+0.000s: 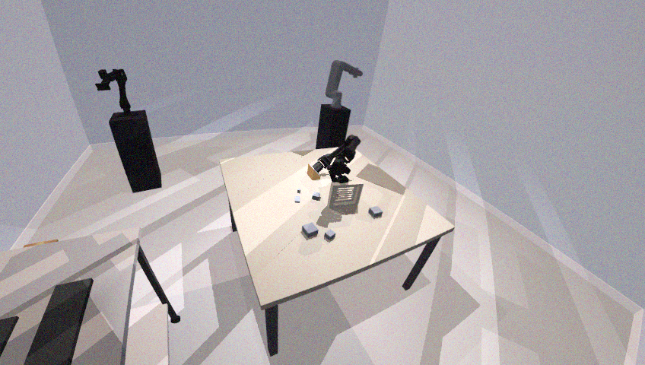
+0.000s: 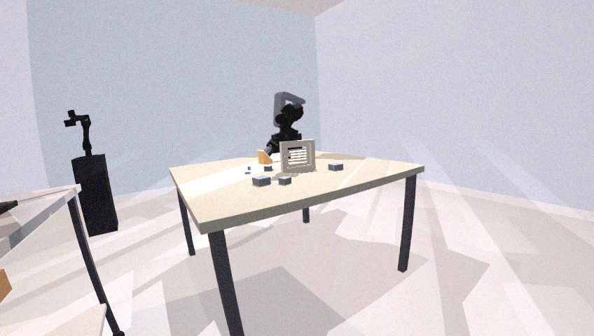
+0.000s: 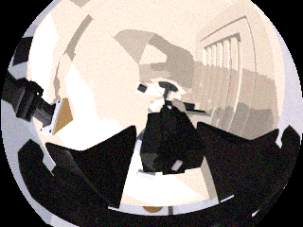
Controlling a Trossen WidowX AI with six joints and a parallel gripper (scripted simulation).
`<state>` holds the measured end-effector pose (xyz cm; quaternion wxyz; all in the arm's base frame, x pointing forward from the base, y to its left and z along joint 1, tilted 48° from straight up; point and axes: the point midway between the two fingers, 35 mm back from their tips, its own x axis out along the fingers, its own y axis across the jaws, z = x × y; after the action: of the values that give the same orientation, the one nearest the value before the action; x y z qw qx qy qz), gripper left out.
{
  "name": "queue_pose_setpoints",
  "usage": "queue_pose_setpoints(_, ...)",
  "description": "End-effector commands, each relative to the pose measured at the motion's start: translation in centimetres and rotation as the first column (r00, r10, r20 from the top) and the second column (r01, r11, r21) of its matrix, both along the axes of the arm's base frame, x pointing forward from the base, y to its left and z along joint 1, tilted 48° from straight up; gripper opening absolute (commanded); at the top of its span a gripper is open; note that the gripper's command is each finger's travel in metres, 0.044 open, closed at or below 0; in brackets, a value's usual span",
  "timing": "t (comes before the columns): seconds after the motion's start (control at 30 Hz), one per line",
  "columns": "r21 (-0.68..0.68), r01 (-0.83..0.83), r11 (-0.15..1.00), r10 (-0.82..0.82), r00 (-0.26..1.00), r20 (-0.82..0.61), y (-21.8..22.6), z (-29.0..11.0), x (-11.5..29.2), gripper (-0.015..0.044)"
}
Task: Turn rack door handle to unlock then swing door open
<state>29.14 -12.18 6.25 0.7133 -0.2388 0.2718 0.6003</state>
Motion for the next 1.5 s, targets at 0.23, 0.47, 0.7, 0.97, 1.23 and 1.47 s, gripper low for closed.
queue_pose_setpoints(0.23, 0.0, -0.008, 1.0, 0.008, 1.0, 0.01, 0.11, -0.01, 0.12, 0.0226)
queue_pose_setpoints(0.47, 0.0, -0.008, 1.0, 0.008, 1.0, 0.01, 0.11, -0.01, 0.12, 0.0179)
queue_pose_setpoints(0.7, 0.0, -0.008, 1.0, 0.008, 1.0, 0.01, 0.11, -0.01, 0.12, 0.0132)
queue_pose_setpoints(0.97, 0.0, -0.008, 1.0, 0.008, 1.0, 0.01, 0.11, -0.01, 0.12, 0.0079)
queue_pose_setpoints(1.23, 0.0, -0.008, 1.0, 0.008, 1.0, 0.01, 0.11, -0.01, 0.12, 0.0027)
queue_pose_setpoints(1.47, 0.009, 0.041, 0.999, -0.04, 0.998, -0.043, 0.25, 0.11, -0.08, 0.0027)
